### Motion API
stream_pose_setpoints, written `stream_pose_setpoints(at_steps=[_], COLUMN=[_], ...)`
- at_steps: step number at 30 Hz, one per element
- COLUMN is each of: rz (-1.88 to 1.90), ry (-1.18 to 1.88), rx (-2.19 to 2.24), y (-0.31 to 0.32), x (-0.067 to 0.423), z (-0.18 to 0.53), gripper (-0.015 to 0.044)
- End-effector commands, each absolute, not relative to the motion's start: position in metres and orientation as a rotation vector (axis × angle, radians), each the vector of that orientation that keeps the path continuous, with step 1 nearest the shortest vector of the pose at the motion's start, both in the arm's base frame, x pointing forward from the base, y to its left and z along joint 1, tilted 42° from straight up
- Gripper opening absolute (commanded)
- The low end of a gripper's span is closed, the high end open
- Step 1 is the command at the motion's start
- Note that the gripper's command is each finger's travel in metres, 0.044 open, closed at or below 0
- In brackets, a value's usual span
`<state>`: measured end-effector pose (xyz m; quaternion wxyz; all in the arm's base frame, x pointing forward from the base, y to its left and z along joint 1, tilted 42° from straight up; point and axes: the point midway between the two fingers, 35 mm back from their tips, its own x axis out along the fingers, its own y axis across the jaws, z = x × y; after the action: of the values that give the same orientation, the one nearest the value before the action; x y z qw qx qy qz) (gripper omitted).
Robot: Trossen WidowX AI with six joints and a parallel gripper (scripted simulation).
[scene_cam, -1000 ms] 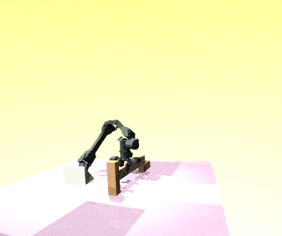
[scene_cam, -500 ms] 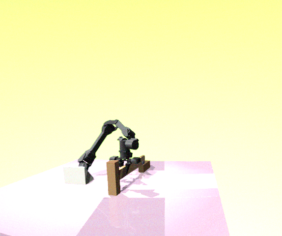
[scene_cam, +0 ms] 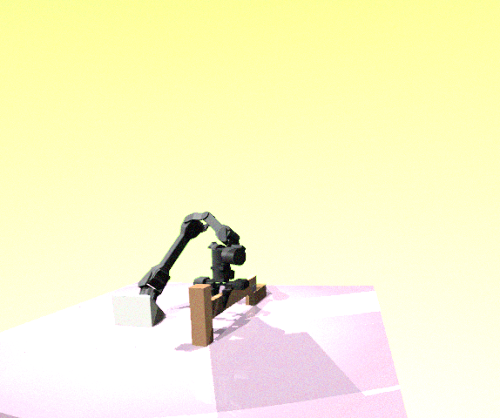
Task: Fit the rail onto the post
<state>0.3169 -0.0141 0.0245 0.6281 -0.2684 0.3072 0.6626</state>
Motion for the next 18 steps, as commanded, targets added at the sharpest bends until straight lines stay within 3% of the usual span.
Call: stream_pose_setpoints(at_steps=[1,18], rz=[1.504,1.504], ry=[0.7,0.7], rx=[-0.621,-0.621], y=[-0.0194,-0.0225], x=[0.32,0.3203], z=[0.0251,0.0208], gripper=[0.0,0.0])
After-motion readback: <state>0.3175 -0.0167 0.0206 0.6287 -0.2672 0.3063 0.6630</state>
